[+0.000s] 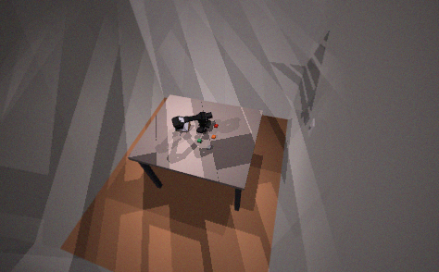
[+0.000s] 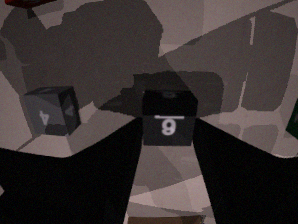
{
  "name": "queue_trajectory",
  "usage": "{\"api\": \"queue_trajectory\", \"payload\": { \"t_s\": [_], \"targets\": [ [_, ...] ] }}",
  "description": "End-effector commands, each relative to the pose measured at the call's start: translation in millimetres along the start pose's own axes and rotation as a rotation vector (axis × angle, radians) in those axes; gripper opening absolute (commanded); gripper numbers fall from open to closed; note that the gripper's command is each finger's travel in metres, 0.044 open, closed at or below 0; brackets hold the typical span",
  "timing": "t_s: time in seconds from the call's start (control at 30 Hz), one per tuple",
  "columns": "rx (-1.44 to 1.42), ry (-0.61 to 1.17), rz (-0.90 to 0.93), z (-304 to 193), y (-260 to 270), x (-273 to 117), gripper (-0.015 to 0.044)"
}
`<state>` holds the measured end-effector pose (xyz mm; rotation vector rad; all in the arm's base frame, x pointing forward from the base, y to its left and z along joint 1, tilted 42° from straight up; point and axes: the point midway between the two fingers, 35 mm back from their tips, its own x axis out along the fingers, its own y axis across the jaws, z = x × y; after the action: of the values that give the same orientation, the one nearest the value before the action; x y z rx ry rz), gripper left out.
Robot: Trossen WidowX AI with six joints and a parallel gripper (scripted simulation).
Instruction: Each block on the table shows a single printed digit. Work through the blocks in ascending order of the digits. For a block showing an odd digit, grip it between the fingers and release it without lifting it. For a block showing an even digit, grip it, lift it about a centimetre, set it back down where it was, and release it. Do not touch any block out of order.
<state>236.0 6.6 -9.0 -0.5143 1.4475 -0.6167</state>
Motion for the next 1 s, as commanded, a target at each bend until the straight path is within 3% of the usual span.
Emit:
{"api": "queue_trajectory", "payload": {
  "t_s": [0.0,0.97],
  "targets": [
    [-0.002,-0.003,-0.003,0.4,-0.3,0.3,0.012],
    [-0.002,-0.003,-0.002,0.4,-0.1,-14.7,0.012]
  ]
}}
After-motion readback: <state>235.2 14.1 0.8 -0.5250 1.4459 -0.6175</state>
